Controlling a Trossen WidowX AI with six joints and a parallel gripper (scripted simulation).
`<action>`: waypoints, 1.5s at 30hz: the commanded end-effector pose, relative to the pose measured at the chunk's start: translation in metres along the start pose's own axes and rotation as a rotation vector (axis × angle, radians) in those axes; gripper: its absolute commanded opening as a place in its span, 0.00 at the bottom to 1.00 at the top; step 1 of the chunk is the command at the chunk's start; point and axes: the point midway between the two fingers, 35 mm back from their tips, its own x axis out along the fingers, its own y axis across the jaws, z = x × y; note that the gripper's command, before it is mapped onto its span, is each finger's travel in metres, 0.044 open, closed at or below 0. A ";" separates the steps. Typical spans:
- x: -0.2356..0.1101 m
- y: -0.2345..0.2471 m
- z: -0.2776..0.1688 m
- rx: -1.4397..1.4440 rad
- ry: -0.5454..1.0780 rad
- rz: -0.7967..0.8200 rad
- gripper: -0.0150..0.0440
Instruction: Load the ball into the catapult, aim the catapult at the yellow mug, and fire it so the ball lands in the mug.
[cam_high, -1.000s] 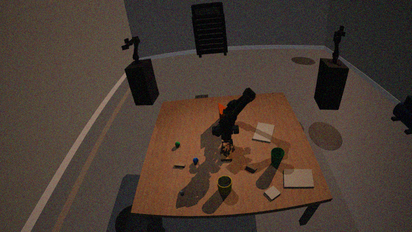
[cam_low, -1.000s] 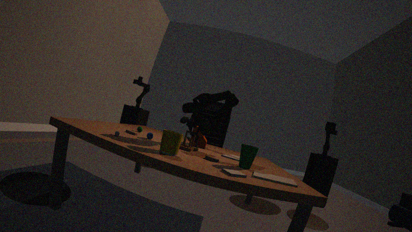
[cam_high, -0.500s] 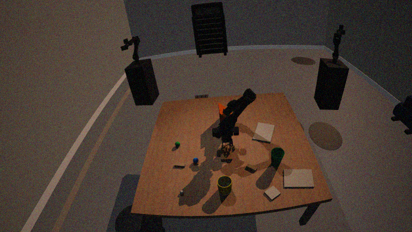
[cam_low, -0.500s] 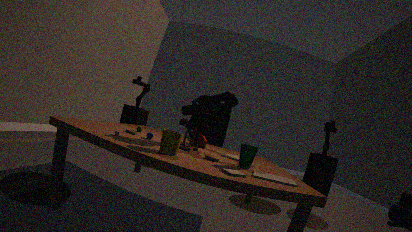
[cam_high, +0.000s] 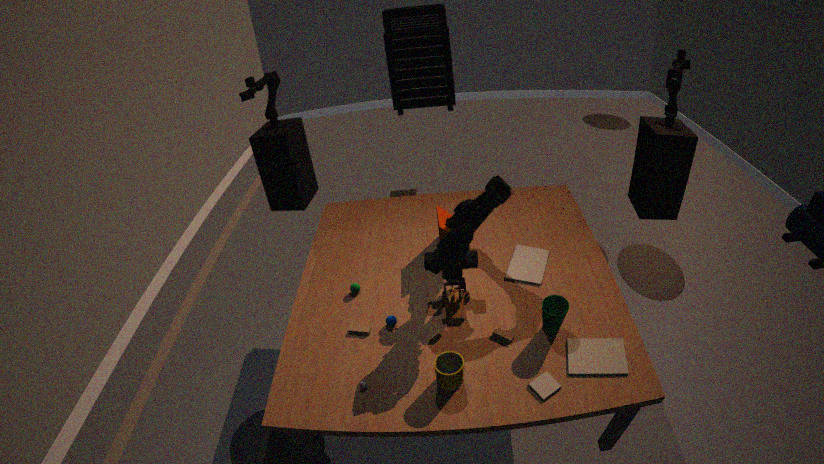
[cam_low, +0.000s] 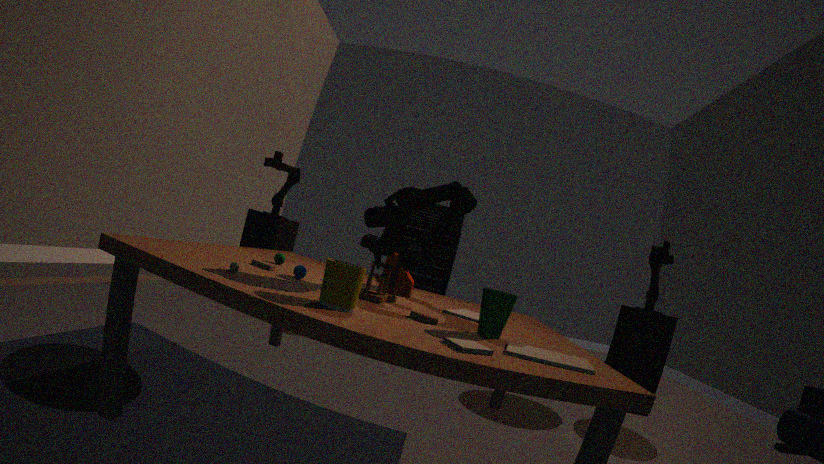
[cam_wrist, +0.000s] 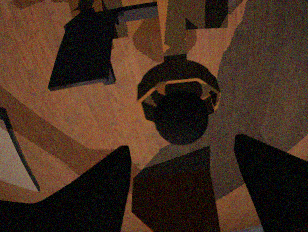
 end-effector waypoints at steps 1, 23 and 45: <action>-0.052 -0.004 -0.013 0.017 -0.063 -0.026 0.88; -0.162 -0.042 0.112 0.061 -0.597 -0.168 1.00; -0.283 -0.018 0.227 -0.078 -1.099 -0.101 1.00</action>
